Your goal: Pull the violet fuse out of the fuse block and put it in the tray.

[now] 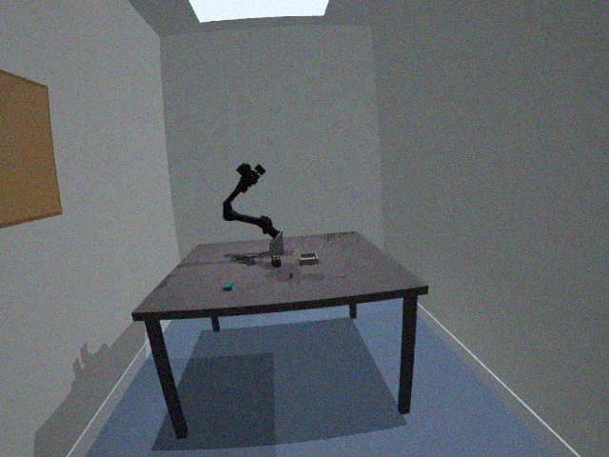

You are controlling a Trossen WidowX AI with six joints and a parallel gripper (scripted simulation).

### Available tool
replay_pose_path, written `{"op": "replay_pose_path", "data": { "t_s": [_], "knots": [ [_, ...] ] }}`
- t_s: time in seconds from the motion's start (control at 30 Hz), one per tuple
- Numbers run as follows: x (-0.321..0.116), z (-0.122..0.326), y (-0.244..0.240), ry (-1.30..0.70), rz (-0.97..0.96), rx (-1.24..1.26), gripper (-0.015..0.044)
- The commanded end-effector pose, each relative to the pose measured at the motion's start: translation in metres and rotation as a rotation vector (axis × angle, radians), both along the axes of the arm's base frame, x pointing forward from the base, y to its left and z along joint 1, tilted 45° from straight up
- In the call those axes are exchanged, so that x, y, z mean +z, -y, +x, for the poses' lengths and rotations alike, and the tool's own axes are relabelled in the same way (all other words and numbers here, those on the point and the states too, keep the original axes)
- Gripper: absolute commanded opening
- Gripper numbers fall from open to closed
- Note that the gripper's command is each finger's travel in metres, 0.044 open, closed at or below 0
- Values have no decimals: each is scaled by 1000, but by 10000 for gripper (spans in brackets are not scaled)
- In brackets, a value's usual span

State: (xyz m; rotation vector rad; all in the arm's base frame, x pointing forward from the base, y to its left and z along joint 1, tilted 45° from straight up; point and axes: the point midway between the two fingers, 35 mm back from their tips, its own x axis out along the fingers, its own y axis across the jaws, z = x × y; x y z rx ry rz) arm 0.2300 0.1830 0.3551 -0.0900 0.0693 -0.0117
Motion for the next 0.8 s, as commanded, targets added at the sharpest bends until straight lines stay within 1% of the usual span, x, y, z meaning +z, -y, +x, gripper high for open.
{"op": "replay_pose_path", "data": {
  "t_s": [0.0, 0.2, 0.4, 0.6, 0.77],
  "knots": [
    [-52, 47, -1, -134, 56, -117, 65],
    [-118, 87, 24, -275, 144, -312, 65],
    [-185, 111, 68, -403, 252, -558, 65],
    [-252, 115, 120, -510, 387, -864, 65],
    [-301, 100, 163, -551, 499, -1158, 65]
  ]
}}
